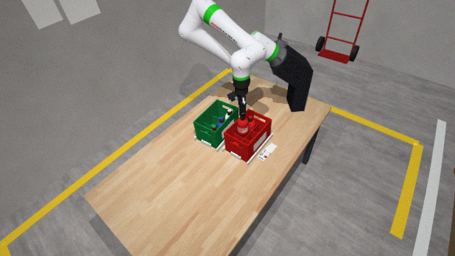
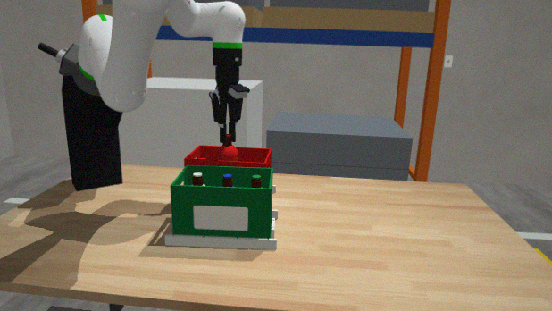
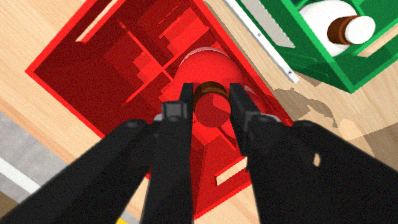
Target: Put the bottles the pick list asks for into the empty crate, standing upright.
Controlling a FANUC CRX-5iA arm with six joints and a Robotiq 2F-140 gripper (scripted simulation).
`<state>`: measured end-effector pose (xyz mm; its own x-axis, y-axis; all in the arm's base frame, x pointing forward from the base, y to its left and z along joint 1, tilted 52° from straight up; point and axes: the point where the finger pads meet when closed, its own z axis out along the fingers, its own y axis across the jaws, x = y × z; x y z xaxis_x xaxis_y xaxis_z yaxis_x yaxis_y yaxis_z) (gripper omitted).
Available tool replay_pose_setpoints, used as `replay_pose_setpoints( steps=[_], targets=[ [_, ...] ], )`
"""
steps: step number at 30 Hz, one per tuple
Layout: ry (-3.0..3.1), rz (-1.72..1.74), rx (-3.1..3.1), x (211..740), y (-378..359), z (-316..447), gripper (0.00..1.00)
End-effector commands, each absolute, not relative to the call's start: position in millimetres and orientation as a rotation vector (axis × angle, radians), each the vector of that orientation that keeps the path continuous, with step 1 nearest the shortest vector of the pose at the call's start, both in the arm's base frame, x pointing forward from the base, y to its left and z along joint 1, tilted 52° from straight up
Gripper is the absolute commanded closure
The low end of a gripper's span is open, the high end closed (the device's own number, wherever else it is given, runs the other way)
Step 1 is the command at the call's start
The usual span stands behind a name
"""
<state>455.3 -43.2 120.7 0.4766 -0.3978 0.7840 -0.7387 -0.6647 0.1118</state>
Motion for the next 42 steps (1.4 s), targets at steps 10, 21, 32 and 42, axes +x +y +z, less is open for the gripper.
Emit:
replay_pose_setpoints(
  steps=[10,21,32,42],
  targets=[
    [-0.945,1.05,2.29,460,-48,115,0.9],
    [-0.945,1.05,2.29,464,-54,110,0.9],
    [-0.945,1.05,2.29,470,-61,103,0.9],
    [-0.945,1.05,2.29,473,-66,98,0.9]
  ],
)
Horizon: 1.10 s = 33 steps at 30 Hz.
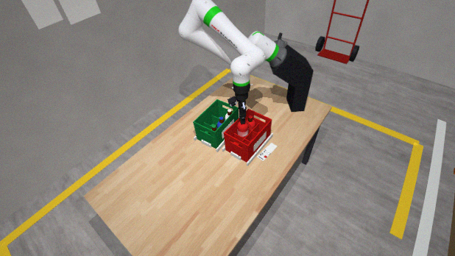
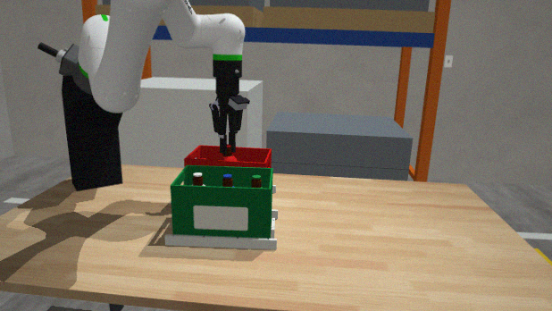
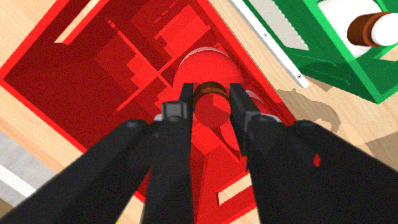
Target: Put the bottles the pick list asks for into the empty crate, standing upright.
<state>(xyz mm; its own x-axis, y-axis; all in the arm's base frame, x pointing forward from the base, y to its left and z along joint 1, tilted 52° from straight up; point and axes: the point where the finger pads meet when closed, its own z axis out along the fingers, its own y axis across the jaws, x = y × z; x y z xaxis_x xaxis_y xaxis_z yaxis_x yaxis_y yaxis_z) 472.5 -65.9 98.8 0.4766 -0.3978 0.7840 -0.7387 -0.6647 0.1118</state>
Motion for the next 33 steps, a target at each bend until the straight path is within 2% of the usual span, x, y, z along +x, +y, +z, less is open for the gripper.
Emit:
replay_pose_setpoints(
  steps=[1,33],
  targets=[
    [-0.945,1.05,2.29,474,-67,98,0.9],
    [-0.945,1.05,2.289,486,-82,83,0.9]
  ],
)
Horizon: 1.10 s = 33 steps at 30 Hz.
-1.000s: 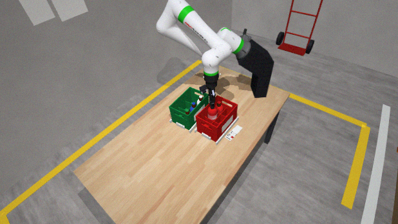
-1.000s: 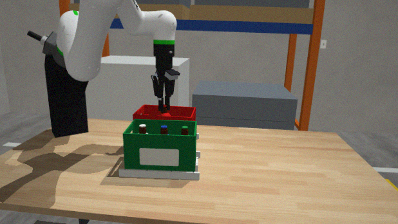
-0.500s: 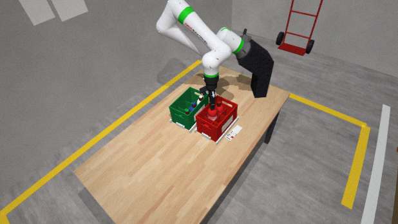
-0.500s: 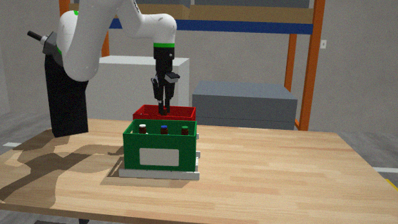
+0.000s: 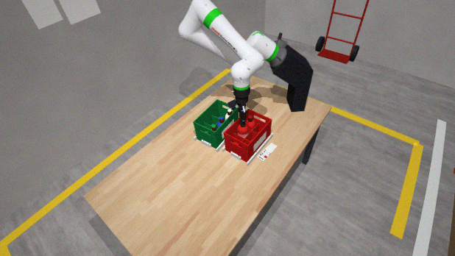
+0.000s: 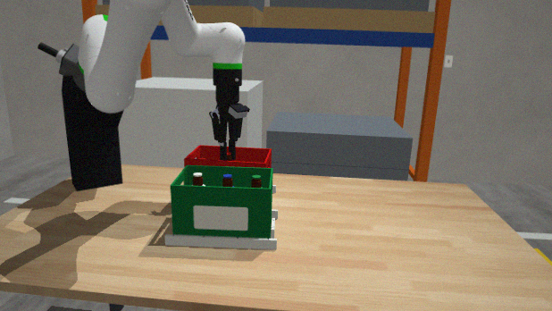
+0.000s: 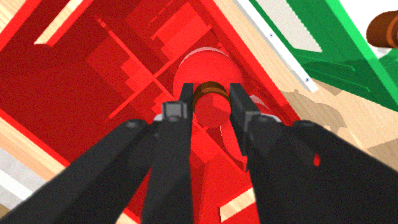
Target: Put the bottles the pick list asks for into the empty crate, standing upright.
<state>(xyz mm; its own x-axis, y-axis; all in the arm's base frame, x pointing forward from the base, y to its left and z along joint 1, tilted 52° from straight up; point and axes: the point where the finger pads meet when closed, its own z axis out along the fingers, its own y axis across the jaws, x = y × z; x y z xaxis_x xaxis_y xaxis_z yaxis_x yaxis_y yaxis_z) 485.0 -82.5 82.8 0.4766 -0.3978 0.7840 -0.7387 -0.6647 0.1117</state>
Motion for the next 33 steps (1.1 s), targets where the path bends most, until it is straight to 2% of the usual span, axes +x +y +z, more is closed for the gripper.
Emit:
replay_pose_setpoints(
  steps=[1,33],
  targets=[
    [-0.945,1.05,2.289,485.8,-82.6,82.4,0.9],
    [-0.945,1.05,2.289,492.4,-91.4,73.9,0.9]
  ],
)
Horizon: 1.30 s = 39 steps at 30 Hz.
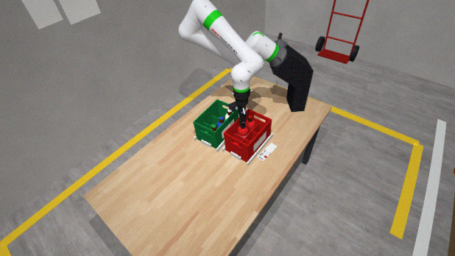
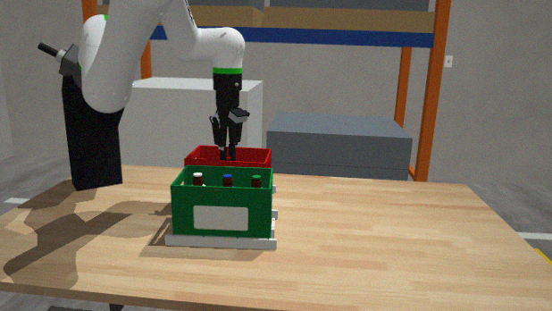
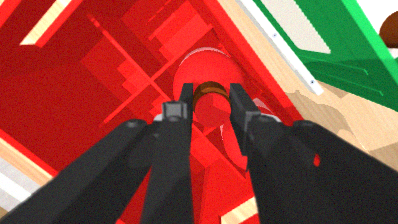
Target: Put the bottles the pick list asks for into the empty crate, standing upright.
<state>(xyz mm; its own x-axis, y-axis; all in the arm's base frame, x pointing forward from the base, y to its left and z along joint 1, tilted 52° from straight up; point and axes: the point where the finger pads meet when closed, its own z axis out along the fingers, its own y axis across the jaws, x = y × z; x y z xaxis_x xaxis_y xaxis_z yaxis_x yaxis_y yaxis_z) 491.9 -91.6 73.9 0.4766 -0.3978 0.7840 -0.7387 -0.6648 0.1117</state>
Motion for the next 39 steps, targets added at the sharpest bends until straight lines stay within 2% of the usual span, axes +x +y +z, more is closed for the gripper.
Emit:
replay_pose_setpoints(
  steps=[1,33,34,39],
  targets=[
    [-0.945,1.05,2.289,492.7,-91.8,73.6,0.9],
    [-0.945,1.05,2.289,497.7,-98.4,67.2,0.9],
    [-0.945,1.05,2.289,498.8,-99.8,65.8,0.56],
    [-0.945,1.05,2.289,498.8,-99.8,65.8,0.56]
  ],
)
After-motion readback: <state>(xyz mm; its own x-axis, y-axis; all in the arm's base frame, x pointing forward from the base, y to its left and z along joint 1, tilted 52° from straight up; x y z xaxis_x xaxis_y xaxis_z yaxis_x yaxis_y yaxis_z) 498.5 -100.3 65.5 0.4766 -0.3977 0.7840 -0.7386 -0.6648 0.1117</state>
